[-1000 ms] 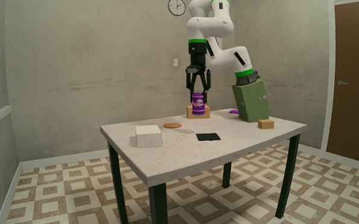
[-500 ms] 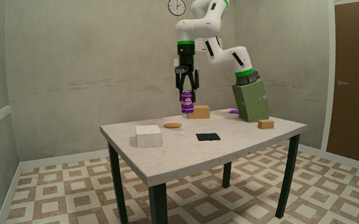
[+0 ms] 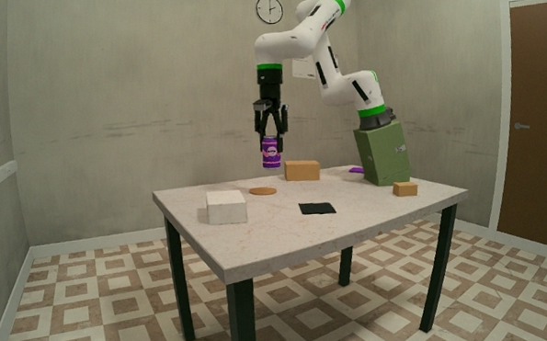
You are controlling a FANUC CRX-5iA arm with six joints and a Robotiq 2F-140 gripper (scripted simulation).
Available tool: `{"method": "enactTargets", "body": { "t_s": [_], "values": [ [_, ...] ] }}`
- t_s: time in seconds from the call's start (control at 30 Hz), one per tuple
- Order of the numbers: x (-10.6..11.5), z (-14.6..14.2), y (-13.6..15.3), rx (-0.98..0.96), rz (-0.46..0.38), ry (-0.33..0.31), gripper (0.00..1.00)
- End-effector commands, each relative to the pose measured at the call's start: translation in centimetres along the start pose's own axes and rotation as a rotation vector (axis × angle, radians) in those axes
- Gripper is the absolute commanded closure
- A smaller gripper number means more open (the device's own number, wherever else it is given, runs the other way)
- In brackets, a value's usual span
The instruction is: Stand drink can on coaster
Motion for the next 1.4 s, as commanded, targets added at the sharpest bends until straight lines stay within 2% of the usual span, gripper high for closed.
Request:
{"method": "enactTargets", "body": {
  "t_s": [0.0, 0.37, 1.07, 1.13, 1.37],
  "values": [
    [0.1, 1.2, 1.0, 0.001, 0.002, 0.001, 0.90],
    [0.5, 4.0, 3.7, 0.002, 0.005, 0.009, 0.90],
    [0.4, 4.8, 4.6, 0.003, 0.006, 0.012, 0.90],
    [-0.6, 4.9, 4.6, 0.003, 0.006, 0.012, 0.90],
    [-7.2, 4.8, 4.7, 0.003, 0.007, 0.010, 0.90]
  ]
}}
Point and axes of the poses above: the point where the finger pads meet when closed, its own x axis back along the fingers, its own z axis across the jaws, y = z × x, the point moved 5 cm from there along x, back along the fingers, and after that the axes turned 14 degrees about x, right-handed, at the moved point
